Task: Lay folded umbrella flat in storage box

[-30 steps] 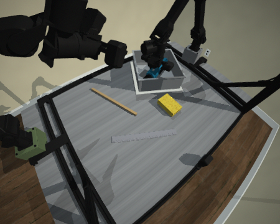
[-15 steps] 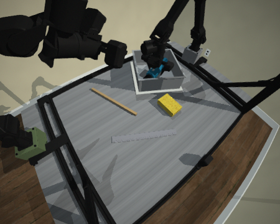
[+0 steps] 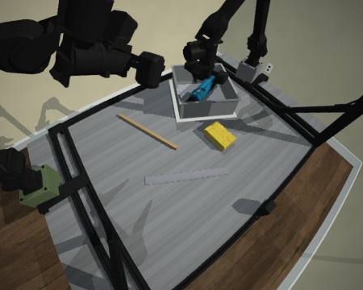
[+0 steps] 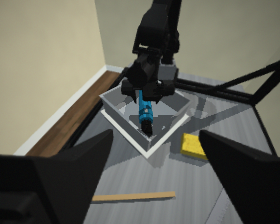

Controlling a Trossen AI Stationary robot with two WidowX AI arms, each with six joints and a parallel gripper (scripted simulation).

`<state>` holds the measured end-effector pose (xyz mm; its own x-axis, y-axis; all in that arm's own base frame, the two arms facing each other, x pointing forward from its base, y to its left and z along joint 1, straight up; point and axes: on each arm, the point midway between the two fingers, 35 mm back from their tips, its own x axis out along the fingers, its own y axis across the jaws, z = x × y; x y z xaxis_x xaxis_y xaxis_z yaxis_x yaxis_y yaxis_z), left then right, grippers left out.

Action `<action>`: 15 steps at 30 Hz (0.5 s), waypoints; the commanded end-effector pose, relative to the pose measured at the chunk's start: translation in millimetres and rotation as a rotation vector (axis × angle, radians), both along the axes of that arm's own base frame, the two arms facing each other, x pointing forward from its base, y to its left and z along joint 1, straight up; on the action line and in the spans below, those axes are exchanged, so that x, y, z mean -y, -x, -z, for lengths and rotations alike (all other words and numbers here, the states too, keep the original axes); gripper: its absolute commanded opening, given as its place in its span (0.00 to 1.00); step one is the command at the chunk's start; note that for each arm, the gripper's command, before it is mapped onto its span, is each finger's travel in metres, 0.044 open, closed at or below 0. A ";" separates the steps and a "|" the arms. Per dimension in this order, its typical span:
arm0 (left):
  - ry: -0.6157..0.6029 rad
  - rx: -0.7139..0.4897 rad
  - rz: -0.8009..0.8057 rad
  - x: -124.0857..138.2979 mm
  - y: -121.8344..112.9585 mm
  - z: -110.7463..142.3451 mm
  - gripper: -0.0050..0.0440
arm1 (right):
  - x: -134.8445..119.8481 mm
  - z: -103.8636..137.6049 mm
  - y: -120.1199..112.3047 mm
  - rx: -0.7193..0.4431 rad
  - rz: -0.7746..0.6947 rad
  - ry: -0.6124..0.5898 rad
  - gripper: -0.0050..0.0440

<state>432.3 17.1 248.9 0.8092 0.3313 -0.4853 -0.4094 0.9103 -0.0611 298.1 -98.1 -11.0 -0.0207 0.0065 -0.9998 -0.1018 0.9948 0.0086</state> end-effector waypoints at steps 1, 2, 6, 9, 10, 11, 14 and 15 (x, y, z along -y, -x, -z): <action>-0.001 -0.002 0.000 0.2 0.0 0.6 0.92 | 1.2 -18.1 -4.5 0.021 0.000 0.007 0.92; -0.001 -0.002 0.000 0.2 0.0 0.6 0.92 | 1.2 -18.1 -4.5 0.021 0.000 0.007 0.92; -0.001 -0.002 0.000 0.2 0.0 0.6 0.92 | -1.0 -21.7 2.2 0.021 0.000 0.006 0.92; -0.001 -0.002 0.000 0.2 0.0 0.6 0.92 | -10.7 -34.5 32.5 0.021 -0.001 0.006 0.92; -0.001 -0.002 0.000 0.2 0.0 0.6 0.92 | -14.3 -37.9 43.6 0.021 -0.001 0.006 0.92; -0.001 -0.002 0.000 0.2 0.0 0.6 0.92 | -17.9 -40.8 54.7 0.021 -0.002 0.006 0.92; -0.001 -0.002 0.000 0.2 0.0 0.6 0.92 | -29.0 -45.4 88.1 0.021 -0.002 0.006 0.92; -0.001 -0.002 0.000 0.2 0.0 0.6 0.92 | -32.7 -45.8 99.3 0.021 -0.001 0.006 0.92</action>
